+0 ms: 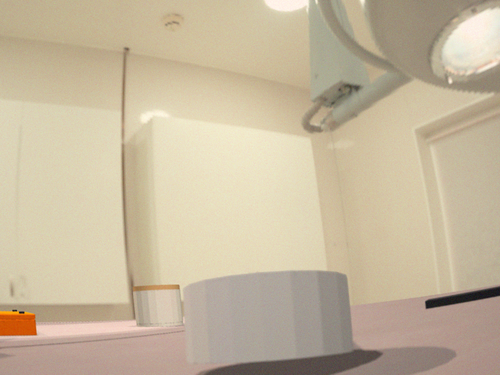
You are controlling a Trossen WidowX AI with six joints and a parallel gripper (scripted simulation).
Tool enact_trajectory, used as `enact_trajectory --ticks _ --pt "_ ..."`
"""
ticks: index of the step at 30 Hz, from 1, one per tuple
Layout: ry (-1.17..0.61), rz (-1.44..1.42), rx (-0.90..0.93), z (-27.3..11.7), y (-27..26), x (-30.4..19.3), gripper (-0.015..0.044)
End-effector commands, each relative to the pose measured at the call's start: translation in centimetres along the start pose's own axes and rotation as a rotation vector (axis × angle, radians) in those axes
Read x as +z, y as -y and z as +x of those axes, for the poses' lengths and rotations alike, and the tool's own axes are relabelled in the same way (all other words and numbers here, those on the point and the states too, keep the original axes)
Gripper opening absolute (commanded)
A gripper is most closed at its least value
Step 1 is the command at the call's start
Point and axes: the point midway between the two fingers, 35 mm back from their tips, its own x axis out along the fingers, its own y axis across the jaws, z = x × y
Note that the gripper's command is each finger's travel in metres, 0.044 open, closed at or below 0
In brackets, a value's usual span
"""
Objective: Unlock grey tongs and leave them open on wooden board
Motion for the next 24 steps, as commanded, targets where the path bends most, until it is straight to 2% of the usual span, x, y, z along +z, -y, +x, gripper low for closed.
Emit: enact_trajectory --ticks 1,2,13,24 --pt "-0.001 -0.003 -0.002 0.1 0.0 -0.1 0.0426" --pt "-0.001 -0.009 -0.005 0.2 0.1 -0.2 0.0440" --pt "-0.072 -0.246 -0.095 3.5 1.2 -6.6 0.0440" --pt "-0.219 -0.637 -0.304 6.5 5.8 -16.7 0.0440"
